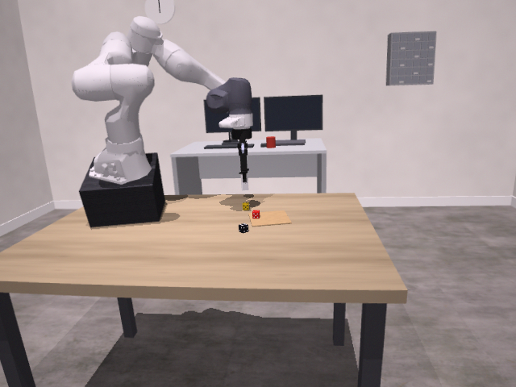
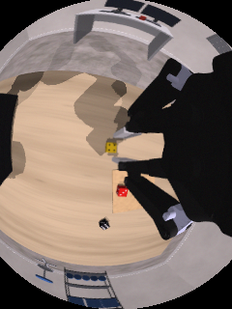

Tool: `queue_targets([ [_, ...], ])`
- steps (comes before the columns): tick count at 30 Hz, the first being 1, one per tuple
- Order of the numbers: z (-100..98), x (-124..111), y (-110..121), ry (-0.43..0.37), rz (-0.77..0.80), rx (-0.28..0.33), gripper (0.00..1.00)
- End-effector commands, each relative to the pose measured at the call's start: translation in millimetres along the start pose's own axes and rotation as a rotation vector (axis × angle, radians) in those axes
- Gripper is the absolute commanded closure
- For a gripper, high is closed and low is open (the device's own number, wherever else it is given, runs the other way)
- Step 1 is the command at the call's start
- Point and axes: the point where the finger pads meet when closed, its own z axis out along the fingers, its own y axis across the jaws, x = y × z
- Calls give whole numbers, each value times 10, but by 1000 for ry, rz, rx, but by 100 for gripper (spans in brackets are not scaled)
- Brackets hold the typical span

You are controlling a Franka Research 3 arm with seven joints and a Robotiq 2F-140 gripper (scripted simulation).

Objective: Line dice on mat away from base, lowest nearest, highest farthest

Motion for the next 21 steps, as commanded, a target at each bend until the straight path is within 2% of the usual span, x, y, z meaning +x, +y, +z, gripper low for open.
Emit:
queue_targets([
  [1, 9, 14, 11, 4, 3, 2, 75],
  [21, 147, 14, 11, 4, 3, 2, 75],
])
